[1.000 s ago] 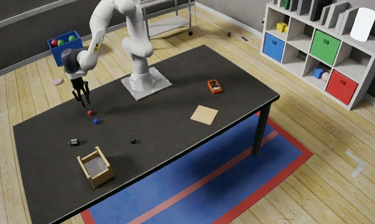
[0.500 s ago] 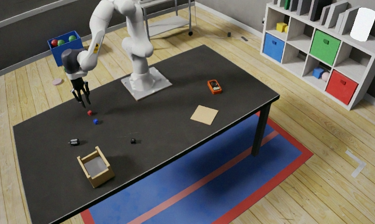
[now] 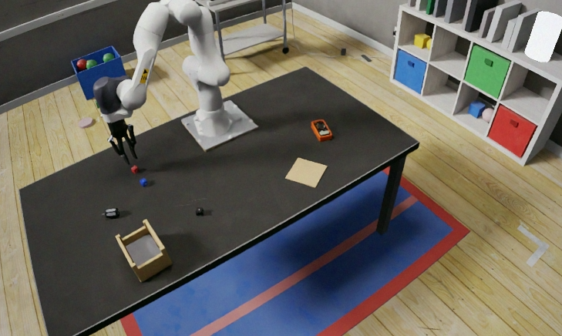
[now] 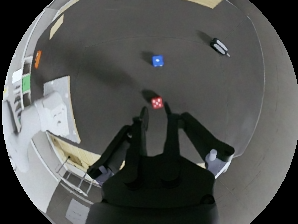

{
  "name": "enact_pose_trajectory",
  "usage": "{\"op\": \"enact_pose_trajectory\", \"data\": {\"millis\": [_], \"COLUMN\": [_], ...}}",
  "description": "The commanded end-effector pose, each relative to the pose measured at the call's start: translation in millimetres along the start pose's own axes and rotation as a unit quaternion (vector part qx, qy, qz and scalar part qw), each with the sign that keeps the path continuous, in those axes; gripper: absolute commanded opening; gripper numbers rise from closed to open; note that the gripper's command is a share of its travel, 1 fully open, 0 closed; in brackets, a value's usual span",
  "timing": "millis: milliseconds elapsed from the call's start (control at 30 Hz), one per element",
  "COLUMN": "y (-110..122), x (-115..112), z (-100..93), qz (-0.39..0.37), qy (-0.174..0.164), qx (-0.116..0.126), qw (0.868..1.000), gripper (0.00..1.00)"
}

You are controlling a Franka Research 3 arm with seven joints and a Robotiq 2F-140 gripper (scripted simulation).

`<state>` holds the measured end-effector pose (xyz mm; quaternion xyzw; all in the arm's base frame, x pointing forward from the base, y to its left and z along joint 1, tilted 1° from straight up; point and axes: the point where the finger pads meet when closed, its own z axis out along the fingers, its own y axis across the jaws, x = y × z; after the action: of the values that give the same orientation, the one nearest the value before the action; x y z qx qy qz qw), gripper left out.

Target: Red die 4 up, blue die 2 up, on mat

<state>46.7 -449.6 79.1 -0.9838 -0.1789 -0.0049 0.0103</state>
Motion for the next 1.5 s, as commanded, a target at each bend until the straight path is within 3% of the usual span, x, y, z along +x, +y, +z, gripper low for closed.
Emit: {"op": "enact_pose_trajectory", "data": {"millis": [0, 500, 1467], "y": [3, 3, 3], "x": [1, 1, 1], "z": [2.5, 24.7, 33.6], "qz": [-0.002, -0.002, -0.002], "qy": [0.000, 0.000, 0.000], "qx": [-0.004, -0.004, -0.004], "qw": [1.000, 1.000, 1.000], "gripper": [0.32, 0.32, 0.32]}}
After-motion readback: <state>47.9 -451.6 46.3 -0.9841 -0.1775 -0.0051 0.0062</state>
